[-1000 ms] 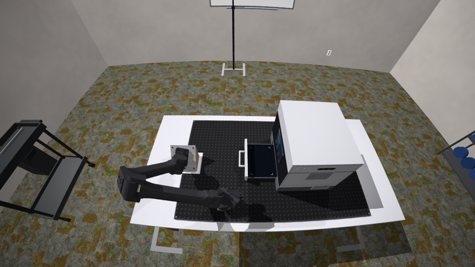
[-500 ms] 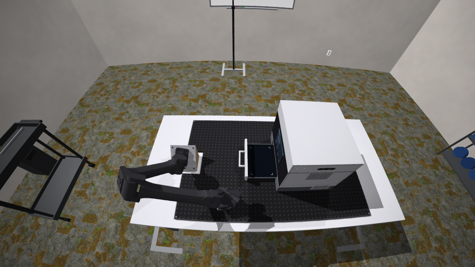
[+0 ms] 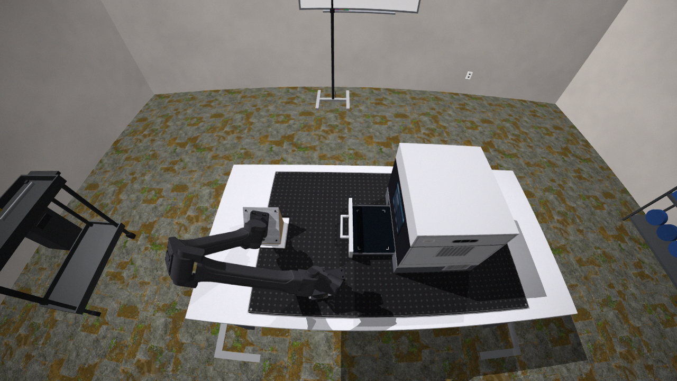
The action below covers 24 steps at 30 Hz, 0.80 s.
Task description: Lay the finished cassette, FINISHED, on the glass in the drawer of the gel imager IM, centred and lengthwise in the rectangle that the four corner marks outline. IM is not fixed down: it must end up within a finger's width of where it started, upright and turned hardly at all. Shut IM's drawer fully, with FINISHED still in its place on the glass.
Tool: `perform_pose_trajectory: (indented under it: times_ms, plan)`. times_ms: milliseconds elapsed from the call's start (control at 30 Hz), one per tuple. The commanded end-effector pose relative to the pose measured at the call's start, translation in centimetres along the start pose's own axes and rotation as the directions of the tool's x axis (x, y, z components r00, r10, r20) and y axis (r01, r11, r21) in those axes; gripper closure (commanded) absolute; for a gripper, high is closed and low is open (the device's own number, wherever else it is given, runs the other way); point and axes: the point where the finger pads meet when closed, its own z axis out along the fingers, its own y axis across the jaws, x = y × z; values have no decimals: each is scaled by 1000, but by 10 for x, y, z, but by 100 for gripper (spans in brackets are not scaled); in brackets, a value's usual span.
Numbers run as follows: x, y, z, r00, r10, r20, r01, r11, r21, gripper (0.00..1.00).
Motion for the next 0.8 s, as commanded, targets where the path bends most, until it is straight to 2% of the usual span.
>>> perform_pose_trajectory:
  times_ms: [0,767]
  plan:
    - [-12,-17,-24,999,32,44,-33,999,26,22]
    - [-11,-17,-53,998,33,46,-34,999,24,22]
